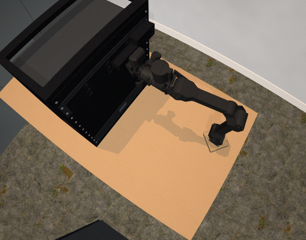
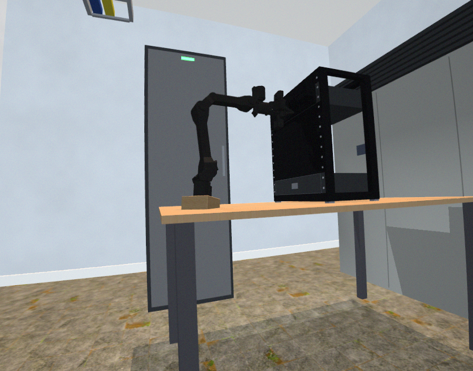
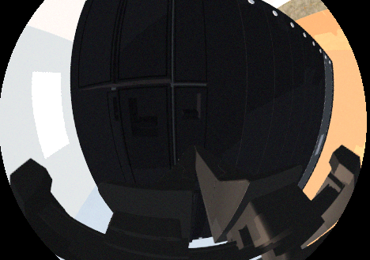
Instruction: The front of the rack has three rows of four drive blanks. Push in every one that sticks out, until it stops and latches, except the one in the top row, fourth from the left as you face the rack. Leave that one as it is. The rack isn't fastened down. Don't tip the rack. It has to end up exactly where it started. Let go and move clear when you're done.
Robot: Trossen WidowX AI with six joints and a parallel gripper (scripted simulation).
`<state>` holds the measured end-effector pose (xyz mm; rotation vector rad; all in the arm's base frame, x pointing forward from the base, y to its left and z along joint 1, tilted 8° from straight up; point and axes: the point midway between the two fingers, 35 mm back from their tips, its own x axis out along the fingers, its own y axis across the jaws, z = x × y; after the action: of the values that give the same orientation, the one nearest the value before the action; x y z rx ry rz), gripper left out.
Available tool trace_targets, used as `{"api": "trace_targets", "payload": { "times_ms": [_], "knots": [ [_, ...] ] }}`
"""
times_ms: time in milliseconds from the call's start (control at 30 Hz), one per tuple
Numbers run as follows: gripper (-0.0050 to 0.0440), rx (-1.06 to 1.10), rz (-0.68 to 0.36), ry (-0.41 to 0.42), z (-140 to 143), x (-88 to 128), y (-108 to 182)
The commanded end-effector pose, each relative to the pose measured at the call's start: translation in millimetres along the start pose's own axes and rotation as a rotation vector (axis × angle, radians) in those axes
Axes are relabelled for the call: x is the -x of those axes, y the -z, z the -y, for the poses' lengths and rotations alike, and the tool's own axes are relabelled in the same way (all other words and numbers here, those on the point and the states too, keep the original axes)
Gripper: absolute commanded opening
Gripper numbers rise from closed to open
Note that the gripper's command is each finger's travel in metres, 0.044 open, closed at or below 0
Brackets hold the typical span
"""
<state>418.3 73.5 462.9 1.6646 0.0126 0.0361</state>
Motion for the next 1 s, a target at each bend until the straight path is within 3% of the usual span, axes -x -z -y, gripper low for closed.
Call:
{"api": "trace_targets", "payload": {
  "times_ms": [0, 967],
  "knots": [
    [0.0, -0.019, -0.023, -0.067, -26.8, 8.4, 4.5],
    [0.0, -0.019, -0.023, -0.067, -30.0, 3.7, 5.5]
  ]
}}
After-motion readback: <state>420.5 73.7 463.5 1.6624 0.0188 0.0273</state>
